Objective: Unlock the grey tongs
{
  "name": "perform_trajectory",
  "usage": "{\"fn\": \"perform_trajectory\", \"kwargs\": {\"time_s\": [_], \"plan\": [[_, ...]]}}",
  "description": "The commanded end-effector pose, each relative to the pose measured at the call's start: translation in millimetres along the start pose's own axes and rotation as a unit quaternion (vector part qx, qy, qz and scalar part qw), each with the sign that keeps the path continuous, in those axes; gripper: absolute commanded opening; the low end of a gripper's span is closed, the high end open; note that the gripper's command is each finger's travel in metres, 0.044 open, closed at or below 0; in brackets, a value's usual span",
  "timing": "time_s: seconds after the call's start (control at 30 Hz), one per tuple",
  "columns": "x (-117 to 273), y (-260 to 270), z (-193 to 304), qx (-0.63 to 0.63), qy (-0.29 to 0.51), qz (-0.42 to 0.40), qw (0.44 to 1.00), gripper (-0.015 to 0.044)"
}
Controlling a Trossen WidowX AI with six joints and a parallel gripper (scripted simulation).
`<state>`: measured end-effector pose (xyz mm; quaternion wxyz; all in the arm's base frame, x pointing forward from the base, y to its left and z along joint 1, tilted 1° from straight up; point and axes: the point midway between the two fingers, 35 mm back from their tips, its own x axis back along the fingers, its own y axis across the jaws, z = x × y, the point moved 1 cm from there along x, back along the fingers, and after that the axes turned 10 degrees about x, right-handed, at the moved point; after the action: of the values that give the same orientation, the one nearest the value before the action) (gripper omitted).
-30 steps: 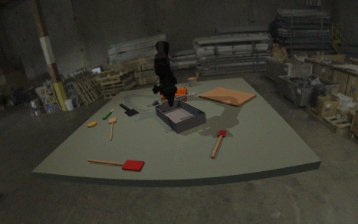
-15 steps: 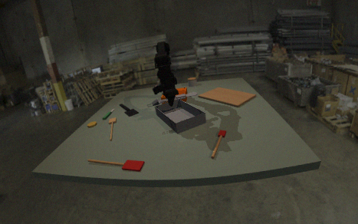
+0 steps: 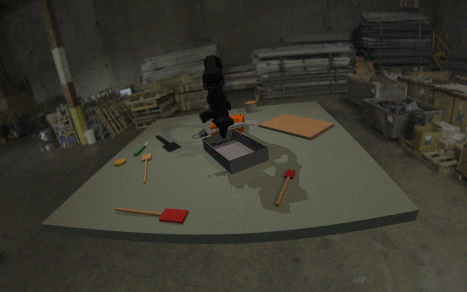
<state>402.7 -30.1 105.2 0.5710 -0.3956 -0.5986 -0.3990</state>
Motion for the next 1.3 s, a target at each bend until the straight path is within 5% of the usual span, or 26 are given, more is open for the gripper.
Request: {"fn": "perform_trajectory", "kwargs": {"time_s": [0.0,0.6,1.27], "plan": [[-1,3,5,0.014,0.000,0.000,1.000,-0.0150],[-10,43,116,0.286,0.005,-0.003,0.958,-0.0150],[-20,49,253,0.569,0.009,-0.008,0.822,-0.0150]]}}
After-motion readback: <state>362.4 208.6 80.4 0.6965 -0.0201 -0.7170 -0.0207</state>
